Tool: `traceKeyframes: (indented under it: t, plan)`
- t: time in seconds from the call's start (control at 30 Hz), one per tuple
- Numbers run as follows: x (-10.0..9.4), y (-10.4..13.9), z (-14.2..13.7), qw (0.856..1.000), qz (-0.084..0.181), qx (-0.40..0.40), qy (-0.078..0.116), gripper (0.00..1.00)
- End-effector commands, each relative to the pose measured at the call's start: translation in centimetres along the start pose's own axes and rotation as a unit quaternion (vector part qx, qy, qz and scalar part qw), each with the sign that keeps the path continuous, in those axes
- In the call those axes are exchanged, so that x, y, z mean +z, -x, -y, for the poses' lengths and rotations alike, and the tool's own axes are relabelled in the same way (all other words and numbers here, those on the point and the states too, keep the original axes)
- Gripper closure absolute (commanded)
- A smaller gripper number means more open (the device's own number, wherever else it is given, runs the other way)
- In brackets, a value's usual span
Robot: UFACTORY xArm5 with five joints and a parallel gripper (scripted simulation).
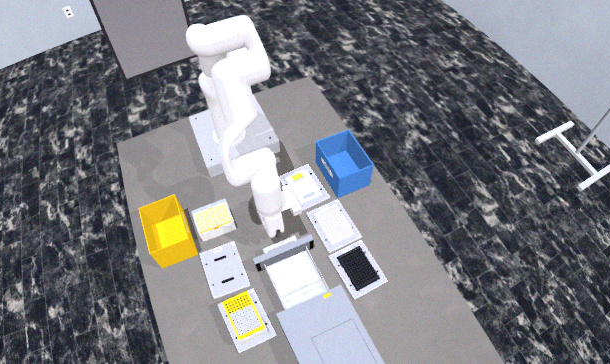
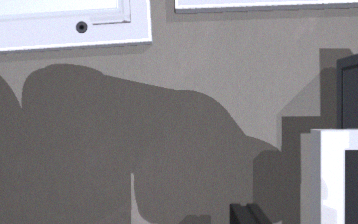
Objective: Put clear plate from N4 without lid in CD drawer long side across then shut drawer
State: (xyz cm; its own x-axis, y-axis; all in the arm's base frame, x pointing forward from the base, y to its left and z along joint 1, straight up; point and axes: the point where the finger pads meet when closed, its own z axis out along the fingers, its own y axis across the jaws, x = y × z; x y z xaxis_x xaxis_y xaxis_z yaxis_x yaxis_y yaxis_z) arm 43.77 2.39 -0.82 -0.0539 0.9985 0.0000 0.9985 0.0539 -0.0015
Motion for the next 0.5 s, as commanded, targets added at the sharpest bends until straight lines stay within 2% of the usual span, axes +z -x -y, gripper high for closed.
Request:
traceKeyframes:
  t: [0.0, 0.47]
  plan:
    - [0.53, 0.0, -0.19, 1.0, 0.0, 0.0, 0.002, 1.0]
    - [0.86, 0.0, -0.69, 1.0, 0.0, 0.0, 0.002, 1.0]
